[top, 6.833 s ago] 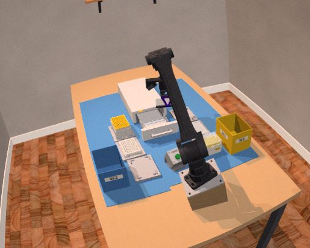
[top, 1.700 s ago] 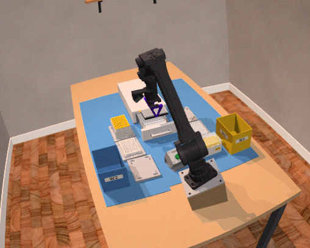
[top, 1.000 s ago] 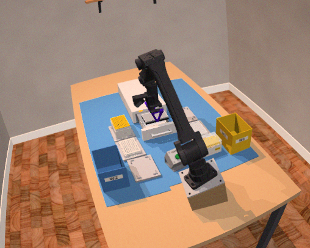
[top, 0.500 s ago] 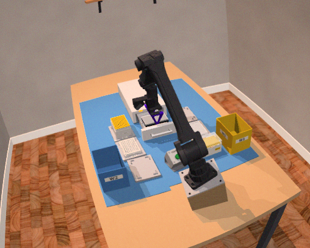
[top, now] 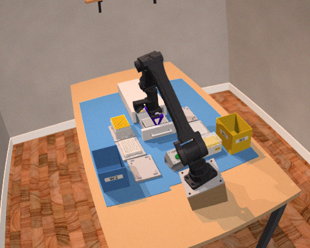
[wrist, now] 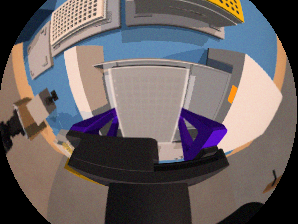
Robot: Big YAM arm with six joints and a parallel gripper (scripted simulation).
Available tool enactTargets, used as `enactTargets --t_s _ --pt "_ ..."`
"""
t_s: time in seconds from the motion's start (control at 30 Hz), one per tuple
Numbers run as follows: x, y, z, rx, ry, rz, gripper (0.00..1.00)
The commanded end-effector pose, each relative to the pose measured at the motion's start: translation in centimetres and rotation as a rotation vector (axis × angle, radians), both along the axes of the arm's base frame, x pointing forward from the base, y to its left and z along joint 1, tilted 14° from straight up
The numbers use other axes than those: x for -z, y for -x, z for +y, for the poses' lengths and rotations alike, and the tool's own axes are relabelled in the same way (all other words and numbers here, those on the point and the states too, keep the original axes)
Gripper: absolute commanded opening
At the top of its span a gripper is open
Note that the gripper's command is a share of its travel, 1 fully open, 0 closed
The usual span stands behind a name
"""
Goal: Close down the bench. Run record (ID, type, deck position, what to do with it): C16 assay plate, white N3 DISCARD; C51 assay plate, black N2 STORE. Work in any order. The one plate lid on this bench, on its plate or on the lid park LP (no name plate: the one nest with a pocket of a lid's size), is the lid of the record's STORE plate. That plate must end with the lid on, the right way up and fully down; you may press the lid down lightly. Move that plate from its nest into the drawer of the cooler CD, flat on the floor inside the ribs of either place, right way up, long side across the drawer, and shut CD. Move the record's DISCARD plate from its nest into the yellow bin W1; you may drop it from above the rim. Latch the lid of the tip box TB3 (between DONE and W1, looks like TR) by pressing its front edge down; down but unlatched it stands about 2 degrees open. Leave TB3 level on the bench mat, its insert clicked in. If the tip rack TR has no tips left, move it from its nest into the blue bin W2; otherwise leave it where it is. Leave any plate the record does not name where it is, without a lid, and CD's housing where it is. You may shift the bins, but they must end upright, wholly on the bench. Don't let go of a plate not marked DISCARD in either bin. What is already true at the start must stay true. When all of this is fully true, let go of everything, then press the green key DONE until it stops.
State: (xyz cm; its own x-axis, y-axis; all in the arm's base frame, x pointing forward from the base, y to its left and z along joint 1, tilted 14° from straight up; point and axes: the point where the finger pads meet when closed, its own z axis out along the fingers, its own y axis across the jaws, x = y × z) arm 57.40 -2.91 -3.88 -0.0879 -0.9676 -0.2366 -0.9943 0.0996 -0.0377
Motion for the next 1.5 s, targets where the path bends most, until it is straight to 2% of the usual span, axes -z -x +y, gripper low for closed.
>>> enactTargets --t_s 0.0,0.17,0.23,0.27,0.77,0.8,0.83,1.2,1.23,1.27,1.47 --pt "0.5 -0.4 0.1 0.007 0.0 -0.007 0.0" --pt "-0.3 -1.2 0.6 0.001 0.003 -0.036 0.0" --pt "0.5 -0.8 0.3 0.006 0.002 -0.025 0.0" --pt "-0.6 -1.5 -0.1 0.005 0.004 -0.041 0.0" --pt "-0.6 -1.4 -0.2 0.005 0.004 -0.041 0.0" --pt "0.1 -0.6 -0.3 0.011 0.003 -0.029 0.0" --pt "-0.5 -1.4 -0.2 0.005 0.004 -0.041 0.0" --pt "-0.5 -1.4 -0.2 0.005 0.004 -0.041 0.0" --pt "-0.2 -0.5 -0.4 0.011 0.004 -0.031 0.0" --pt "-0.5 -1.4 -0.2 0.005 0.004 -0.041 0.0" --pt "-0.5 -1.4 -0.2 0.005 0.004 -0.041 0.0"
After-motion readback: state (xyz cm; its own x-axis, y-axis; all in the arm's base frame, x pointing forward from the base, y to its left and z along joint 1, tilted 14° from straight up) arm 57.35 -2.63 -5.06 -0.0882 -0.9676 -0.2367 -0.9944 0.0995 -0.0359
